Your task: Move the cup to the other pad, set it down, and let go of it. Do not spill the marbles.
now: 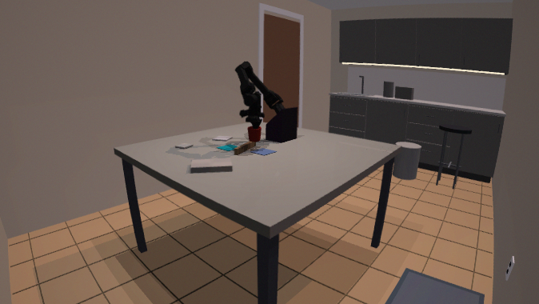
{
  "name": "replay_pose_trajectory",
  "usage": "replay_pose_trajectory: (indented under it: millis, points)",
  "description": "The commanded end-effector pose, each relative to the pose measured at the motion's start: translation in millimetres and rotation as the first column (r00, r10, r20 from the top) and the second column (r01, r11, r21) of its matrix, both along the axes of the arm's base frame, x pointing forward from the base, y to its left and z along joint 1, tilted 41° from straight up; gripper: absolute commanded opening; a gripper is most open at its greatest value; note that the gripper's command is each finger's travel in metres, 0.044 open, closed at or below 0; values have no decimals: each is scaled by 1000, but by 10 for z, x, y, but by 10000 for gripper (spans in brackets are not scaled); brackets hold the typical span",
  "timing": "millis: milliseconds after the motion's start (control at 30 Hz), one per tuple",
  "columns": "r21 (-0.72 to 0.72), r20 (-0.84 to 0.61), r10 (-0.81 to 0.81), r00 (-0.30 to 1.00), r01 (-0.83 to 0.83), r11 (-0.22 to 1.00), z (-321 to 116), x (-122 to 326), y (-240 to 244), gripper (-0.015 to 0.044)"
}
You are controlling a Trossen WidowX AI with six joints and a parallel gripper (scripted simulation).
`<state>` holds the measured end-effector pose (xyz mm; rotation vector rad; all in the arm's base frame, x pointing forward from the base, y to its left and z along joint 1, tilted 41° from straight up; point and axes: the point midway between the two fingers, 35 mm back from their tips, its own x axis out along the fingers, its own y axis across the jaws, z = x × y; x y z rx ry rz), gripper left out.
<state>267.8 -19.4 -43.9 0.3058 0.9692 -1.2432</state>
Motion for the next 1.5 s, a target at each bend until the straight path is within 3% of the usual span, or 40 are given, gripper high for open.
replay_pose_trajectory:
  millis: [0,1467]
  points:
    - [-1,7,4,1000,-4,1000,96,45,-80,0]
    - [-7,9,4,1000,-4,1000,872,390,-916,0]
